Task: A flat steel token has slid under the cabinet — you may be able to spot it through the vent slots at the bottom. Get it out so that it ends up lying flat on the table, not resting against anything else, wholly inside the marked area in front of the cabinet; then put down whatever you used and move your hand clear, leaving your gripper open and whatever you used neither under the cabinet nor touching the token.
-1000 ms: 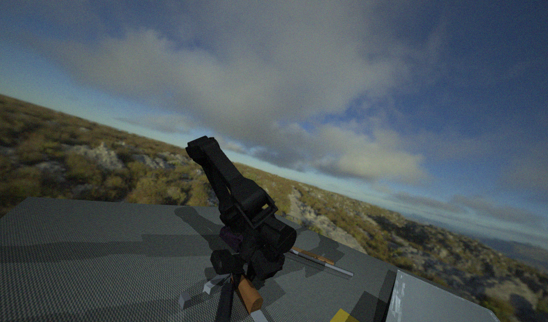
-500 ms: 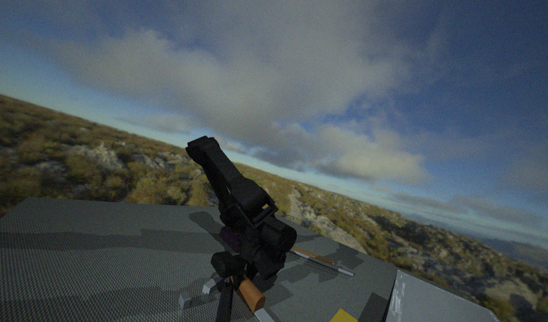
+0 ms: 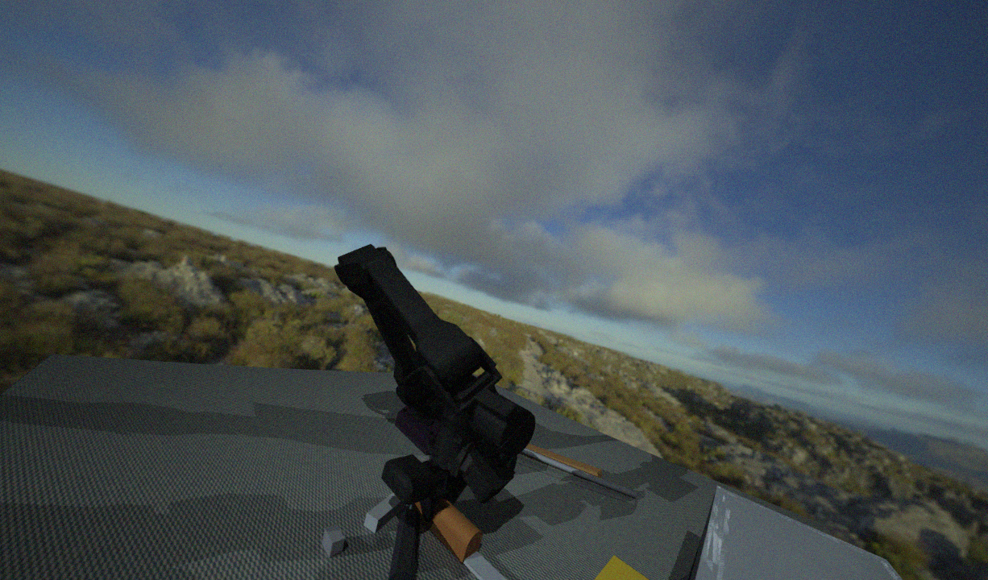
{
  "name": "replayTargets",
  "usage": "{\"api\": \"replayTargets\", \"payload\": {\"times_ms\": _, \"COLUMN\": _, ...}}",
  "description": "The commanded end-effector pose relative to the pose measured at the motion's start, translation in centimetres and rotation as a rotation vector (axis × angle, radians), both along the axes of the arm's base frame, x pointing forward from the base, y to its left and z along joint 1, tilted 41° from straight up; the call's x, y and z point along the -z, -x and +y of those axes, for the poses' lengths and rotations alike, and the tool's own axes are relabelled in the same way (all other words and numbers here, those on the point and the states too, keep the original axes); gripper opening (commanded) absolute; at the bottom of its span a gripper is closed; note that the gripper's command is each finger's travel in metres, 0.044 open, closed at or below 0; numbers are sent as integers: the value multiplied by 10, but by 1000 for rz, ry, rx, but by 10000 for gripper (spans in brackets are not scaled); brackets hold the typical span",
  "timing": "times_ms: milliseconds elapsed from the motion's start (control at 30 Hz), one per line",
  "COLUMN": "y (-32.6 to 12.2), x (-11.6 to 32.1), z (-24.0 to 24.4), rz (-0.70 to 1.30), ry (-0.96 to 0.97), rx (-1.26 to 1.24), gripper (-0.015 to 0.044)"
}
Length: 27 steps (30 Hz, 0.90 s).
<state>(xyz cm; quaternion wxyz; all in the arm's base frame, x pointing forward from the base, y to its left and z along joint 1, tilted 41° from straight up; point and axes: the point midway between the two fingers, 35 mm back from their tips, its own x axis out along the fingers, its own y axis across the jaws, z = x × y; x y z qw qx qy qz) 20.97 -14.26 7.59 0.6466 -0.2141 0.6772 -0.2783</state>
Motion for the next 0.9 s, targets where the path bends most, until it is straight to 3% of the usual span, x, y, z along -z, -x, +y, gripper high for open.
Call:
{"api": "replayTargets", "payload": {"times_ms": 0, "y": 0, "x": 0, "z": 0, "rz": -5, "ry": 0, "rx": 6, "gripper": 105}}
{"api": "replayTargets", "payload": {"times_ms": 133, "y": 0, "x": 0, "z": 0, "rz": -5, "ry": 0, "rx": 6, "gripper": 200}}
{"api": "replayTargets", "payload": {"times_ms": 300, "y": 0, "x": 0, "z": 0, "rz": 0, "ry": -1, "rx": 0, "gripper": 200}}
{"api": "replayTargets", "payload": {"times_ms": 400, "y": 0, "x": 0, "z": 0, "rz": 0, "ry": -1, "rx": 0, "gripper": 270}}
{"api": "replayTargets", "payload": {"times_ms": 867, "y": 1, "x": 3, "z": -2, "rz": -1, "ry": 2, "rx": 0, "gripper": 270}}
